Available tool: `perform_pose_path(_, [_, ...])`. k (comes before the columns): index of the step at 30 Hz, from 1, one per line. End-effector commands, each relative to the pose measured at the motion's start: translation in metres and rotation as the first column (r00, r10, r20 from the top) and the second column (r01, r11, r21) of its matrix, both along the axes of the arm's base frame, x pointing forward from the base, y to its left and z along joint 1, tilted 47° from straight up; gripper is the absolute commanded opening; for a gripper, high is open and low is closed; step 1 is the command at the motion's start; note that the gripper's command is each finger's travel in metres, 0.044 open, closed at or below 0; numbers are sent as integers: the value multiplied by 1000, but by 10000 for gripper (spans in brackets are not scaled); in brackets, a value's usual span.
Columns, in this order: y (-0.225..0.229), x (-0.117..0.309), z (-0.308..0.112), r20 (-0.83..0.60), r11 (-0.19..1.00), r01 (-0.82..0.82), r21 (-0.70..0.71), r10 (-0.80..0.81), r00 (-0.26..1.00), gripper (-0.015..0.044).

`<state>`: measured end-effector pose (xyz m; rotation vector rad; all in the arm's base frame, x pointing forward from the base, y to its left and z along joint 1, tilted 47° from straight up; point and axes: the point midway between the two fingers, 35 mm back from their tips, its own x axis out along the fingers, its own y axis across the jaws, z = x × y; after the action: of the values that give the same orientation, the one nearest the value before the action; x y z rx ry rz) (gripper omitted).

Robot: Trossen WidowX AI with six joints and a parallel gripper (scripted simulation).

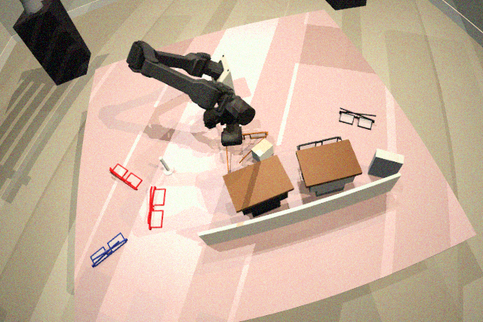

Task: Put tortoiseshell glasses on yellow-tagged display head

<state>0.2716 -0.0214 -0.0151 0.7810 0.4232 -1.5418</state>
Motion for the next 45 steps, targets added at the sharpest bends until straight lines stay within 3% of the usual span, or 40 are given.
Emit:
perform_pose_path(1, [-5,-2,-6,-10,1000,-3,-8,3,1000,120])
perform_pose_path(27, [-23,0,-19,-10,1000,-2,-11,2,1000,120])
perform_pose_path(28, [-22,-2,-18,-7,1000,1,-6,-1,1000,94])
perform_pose_path(45, [-22,-2,-18,-7,1000,1,-6,-1,1000,0])
